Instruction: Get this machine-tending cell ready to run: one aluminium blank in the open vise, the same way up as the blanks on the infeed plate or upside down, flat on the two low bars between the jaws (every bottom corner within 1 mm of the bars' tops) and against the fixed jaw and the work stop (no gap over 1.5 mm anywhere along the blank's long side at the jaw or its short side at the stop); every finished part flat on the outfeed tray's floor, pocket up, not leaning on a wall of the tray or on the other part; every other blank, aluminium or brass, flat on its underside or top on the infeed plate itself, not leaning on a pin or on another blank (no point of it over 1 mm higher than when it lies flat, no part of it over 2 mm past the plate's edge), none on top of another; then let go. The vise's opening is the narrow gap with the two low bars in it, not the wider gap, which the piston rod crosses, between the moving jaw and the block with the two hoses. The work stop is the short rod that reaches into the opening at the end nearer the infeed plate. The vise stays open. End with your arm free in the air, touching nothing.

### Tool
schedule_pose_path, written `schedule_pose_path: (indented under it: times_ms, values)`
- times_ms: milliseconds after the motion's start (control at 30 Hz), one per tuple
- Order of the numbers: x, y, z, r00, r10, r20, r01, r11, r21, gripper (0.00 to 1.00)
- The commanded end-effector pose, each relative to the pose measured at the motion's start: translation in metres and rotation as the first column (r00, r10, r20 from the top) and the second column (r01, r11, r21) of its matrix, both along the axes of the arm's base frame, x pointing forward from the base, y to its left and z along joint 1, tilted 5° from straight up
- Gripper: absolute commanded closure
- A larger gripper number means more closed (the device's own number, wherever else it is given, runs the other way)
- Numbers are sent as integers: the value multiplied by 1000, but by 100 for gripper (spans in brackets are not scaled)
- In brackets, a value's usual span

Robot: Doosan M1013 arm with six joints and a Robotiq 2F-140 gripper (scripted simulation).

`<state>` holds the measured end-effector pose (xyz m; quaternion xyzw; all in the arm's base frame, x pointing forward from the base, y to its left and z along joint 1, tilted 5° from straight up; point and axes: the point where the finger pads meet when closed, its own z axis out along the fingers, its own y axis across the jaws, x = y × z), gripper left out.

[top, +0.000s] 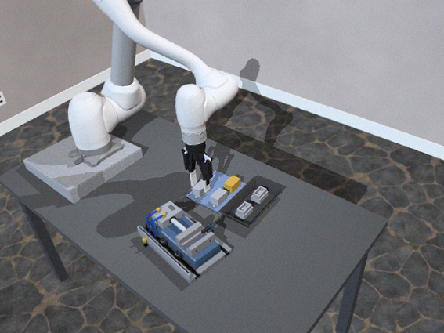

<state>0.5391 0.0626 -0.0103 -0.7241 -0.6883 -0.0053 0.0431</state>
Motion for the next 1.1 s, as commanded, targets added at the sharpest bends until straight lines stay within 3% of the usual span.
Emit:
schedule_pose_path:
  times_ms: [0, 967, 1000, 1067]
  values:
    - [0, 0, 0, 1000, 0, 0, 0, 1000, 0, 60]
    - [0, 0, 0, 1000, 0, 0, 0, 1000, 0, 60]
    - [0, 0, 0, 1000, 0, 0, 0, 1000, 0, 100]
    - [0, 0, 0, 1000, 0, 0, 0, 1000, 0, 100]
